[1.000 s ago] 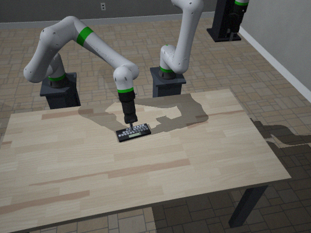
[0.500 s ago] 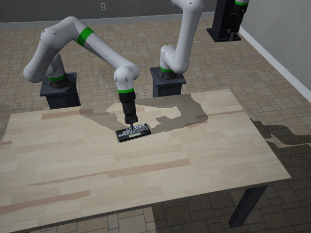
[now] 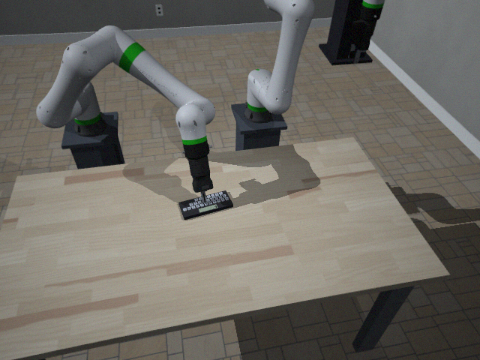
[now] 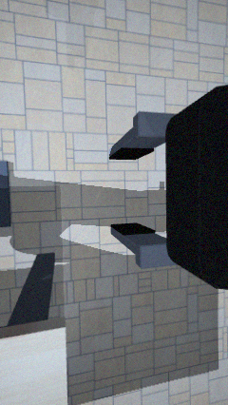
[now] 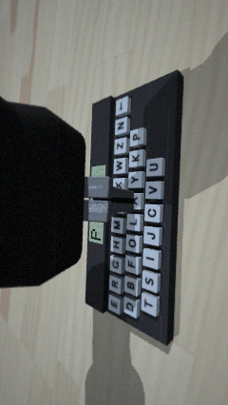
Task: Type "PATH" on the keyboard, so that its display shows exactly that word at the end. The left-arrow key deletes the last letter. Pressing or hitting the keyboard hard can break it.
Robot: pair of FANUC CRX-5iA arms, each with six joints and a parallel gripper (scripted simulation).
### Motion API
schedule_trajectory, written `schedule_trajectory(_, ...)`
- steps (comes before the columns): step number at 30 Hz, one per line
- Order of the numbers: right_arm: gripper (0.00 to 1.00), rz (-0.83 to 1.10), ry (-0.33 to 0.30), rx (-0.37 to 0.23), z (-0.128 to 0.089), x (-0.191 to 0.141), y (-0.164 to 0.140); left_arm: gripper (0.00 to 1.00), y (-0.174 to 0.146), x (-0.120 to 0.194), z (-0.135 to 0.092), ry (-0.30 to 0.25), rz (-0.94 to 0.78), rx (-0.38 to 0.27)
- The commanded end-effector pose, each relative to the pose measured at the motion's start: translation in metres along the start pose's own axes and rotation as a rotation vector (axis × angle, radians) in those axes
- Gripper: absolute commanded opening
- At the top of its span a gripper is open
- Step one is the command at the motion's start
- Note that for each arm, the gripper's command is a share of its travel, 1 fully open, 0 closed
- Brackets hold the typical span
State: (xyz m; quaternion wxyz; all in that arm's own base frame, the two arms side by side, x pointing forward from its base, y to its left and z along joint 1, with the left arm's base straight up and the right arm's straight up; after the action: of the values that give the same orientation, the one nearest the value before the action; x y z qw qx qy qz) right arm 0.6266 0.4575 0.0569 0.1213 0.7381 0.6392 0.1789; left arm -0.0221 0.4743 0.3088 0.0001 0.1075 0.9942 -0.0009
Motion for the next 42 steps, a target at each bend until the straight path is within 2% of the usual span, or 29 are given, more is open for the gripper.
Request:
schedule_trajectory(1,0.00,0.000,0.002,-0.002,-0.0011,0.0007,0.0012,1.00,0.0002,0.0000,-0.0009,0.000,0.000,-0.002)
schedule_trajectory(32,0.00,0.000,0.002,-0.002,0.0018,0.0004,-0.0001,1.00,0.0002,0.0000,-0.0009,0.000,0.000,-0.002)
schedule_trajectory(42,0.00,0.000,0.002,-0.002,-0.0077,0.0015,0.0041,1.00,0.0002,0.0000,-0.0009,0.000,0.000,-0.002)
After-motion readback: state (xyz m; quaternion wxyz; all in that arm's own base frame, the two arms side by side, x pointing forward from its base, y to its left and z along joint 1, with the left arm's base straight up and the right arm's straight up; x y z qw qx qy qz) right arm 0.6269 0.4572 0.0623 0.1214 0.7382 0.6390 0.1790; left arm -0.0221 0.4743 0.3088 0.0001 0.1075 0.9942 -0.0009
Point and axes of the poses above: on each arm, the point where the finger pads meet when closed, its own z axis out along the fingers, its own x axis across the jaws, y = z × x, the point moved 2 cm from there along -z, back along the fingers, and after that the axes turned 15 degrees about z, right-handed, at the moved point
